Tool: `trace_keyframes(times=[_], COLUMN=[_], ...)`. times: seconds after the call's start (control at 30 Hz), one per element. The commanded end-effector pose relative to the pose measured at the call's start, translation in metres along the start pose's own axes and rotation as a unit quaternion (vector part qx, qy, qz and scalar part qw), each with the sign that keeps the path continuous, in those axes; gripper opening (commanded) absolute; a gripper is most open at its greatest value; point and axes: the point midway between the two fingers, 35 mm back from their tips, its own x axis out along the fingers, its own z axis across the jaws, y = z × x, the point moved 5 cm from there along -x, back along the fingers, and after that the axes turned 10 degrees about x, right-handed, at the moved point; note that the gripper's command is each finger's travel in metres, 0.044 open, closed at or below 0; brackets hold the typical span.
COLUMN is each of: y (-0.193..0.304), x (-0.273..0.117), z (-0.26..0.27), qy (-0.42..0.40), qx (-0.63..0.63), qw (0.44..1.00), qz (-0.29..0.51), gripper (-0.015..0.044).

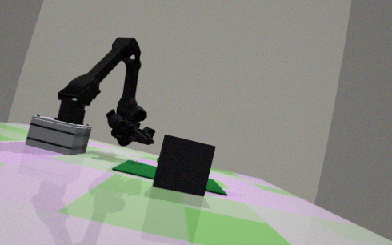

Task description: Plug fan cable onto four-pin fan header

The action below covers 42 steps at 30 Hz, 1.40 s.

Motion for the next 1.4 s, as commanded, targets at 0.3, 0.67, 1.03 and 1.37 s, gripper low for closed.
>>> trace_keyframes(times=[0.3,0.67,1.03,1.37], y=[-0.017,-0.029,-0.043,-0.059], x=[0.003,0.018,0.03,0.039], z=[0.002,0.002,0.003,0.007], qy=[0.074,0.174,0.228,0.232], qx=[-0.018,-0.054,-0.074,-0.077], qw=[0.996,0.972,0.931,0.886], qz=[0.043,0.15,0.276,0.394], gripper=[0.035,0.044,0.044,0.044])
